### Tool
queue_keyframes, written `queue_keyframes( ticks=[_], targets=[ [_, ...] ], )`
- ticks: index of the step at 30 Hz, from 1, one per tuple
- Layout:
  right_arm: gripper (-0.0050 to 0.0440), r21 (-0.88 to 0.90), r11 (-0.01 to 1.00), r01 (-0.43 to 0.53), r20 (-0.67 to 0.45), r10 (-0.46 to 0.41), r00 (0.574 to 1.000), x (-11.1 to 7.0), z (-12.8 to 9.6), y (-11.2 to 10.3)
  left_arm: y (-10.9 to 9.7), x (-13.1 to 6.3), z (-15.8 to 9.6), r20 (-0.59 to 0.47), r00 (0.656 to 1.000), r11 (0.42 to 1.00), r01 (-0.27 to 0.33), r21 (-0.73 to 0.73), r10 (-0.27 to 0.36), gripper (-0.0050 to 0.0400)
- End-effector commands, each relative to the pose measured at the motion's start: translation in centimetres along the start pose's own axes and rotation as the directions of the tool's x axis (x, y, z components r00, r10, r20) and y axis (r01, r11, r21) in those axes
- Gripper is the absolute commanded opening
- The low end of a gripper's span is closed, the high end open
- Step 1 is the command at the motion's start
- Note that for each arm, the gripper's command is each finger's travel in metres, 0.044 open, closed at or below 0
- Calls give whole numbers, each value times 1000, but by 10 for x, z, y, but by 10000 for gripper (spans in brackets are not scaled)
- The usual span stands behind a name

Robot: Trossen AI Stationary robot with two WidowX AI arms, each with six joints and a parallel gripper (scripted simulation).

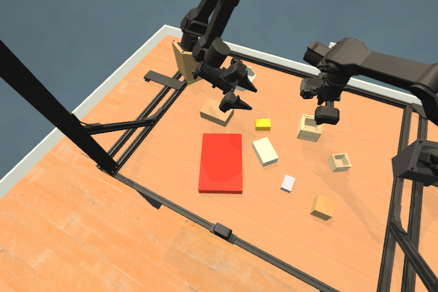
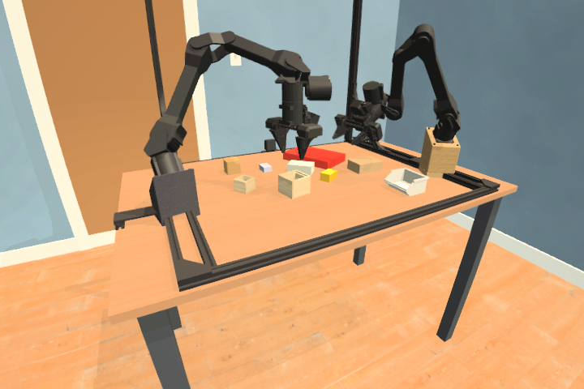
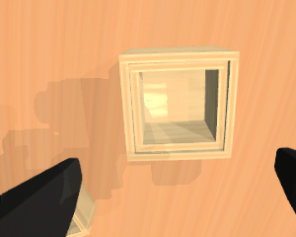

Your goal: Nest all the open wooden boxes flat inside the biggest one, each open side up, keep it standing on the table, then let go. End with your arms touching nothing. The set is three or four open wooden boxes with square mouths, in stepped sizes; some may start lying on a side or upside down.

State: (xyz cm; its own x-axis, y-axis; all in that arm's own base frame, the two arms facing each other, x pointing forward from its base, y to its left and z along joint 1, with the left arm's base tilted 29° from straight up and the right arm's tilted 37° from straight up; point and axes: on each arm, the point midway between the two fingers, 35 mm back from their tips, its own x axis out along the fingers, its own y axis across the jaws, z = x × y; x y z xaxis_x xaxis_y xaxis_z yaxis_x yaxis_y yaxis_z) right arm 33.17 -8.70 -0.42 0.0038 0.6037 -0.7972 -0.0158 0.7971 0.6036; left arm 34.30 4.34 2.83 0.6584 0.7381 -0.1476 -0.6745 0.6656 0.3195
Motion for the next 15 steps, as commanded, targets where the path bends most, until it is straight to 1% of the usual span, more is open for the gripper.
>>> queue_keyframes(
  ticks=[1,4,5,7,15],
  targets=[
    [400,-34,999,-1,-4,1,1000,3,-7,13,-5,13,7,-37,999,998,19,55,-17,400],
    [400,-39,999,-1,-4,1,1000,4,-8,15,-6,15,7,-48,999,997,24,71,-20,400],
    [400,-45,999,-1,-4,0,1000,4,-10,17,-6,17,3,-75,997,993,31,111,-23,400],
    [400,-62,998,0,-4,0,1000,6,-14,23,-7,24,9,-96,995,990,46,130,-34,400],
    [400,-105,995,0,-3,-1,1000,11,-25,39,-5,38,13,-200,978,967,99,234,-52,400]
  ],
)
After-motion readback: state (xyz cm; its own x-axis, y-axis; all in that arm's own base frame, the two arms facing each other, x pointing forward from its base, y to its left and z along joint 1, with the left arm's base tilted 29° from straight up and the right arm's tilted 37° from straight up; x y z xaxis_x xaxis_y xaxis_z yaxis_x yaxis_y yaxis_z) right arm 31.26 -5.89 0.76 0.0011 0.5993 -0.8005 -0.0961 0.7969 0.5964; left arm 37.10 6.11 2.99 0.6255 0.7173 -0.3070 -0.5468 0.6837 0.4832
